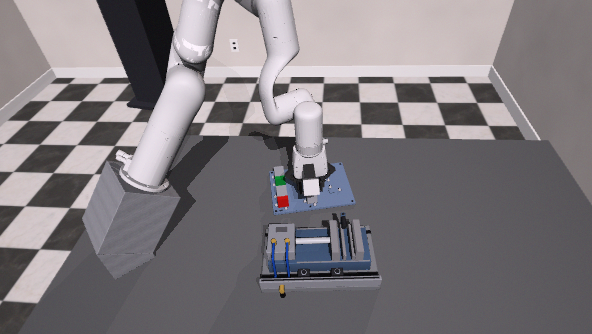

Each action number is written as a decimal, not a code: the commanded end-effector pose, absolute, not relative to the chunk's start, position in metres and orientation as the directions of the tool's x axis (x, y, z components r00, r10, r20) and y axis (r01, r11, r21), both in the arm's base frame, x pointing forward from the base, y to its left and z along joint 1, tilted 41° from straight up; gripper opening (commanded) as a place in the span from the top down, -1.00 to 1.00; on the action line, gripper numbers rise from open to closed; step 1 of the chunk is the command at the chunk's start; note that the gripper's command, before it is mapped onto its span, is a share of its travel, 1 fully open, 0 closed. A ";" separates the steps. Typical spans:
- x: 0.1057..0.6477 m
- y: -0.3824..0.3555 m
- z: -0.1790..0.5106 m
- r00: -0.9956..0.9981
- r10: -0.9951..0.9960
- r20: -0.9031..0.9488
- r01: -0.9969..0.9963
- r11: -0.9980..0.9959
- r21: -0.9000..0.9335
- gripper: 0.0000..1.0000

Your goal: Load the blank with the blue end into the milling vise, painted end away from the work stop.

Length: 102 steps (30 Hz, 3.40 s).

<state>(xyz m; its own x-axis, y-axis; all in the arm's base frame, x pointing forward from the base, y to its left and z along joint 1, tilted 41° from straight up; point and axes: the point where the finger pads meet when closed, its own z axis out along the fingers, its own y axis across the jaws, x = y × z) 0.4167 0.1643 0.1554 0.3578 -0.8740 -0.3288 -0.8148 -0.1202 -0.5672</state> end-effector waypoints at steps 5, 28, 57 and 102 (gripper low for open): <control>0.421 0.167 0.152 0.360 -0.873 -0.330 -0.811 -0.118 -0.573 -0.29; 0.417 0.164 0.157 0.360 -0.873 -0.330 -0.811 -0.118 -0.573 -0.29; 0.415 0.161 0.161 0.360 -0.873 -0.330 -0.811 -0.118 -0.573 -0.29; 0.422 0.169 0.149 0.359 -0.873 -0.330 -0.811 -0.118 -0.573 -0.29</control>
